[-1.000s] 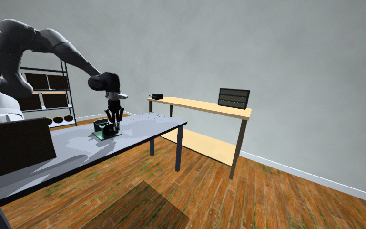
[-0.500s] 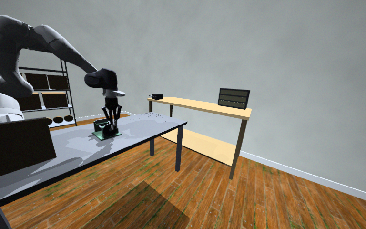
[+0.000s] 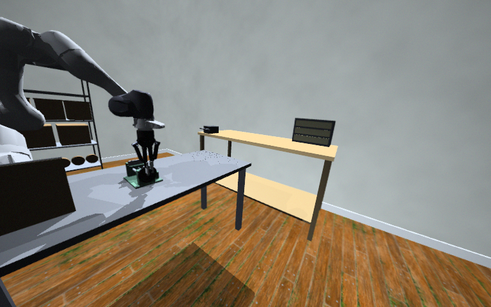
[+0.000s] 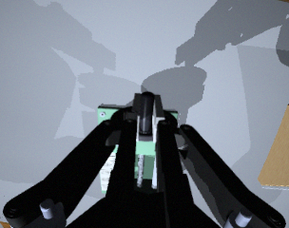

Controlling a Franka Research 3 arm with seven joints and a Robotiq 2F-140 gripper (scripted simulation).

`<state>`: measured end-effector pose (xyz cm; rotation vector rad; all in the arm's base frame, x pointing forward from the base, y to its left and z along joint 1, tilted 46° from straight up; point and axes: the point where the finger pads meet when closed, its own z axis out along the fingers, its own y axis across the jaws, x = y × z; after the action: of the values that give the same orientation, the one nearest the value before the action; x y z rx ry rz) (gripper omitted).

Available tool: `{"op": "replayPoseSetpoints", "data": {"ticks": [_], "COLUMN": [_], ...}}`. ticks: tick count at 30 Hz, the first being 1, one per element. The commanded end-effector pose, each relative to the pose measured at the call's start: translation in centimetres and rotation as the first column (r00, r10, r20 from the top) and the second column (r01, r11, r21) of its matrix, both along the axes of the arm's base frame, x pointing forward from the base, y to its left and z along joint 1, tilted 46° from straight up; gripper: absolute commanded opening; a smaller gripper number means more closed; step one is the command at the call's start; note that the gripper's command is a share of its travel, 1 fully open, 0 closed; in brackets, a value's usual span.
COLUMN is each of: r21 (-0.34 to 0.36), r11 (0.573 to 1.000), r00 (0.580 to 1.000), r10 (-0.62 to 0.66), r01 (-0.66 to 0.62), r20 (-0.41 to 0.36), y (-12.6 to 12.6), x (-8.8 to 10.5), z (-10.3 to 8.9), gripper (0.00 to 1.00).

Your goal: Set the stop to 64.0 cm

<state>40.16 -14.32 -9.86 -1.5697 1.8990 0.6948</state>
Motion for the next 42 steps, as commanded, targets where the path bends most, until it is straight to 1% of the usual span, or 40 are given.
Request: {"op": "replayPoseSetpoints", "data": {"ticks": [1, 20, 27, 35, 42], "r21": [-0.001, -0.001, -0.001, -0.001, -0.001], "r11": [1.000, 1.000, 1.000, 1.000, 1.000], "r00": [1.000, 1.000, 1.000, 1.000, 1.000], "r10": [0.008, 0.008, 0.008, 0.008, 0.008], "r01": [-0.008, -0.008, -0.008, -0.008, -0.008], "r20": [0.004, 0.004, 0.004, 0.004, 0.004], "y": [0.2, 1.2, 2.2, 3.3, 3.7], "x": [-0.7, -2.3, -2.9, -2.9, -2.7], "z": [-0.2, -0.9, -1.7, -2.7, -3.2], "gripper": [0.04, 0.04, 0.04, 0.04, 0.04]}}
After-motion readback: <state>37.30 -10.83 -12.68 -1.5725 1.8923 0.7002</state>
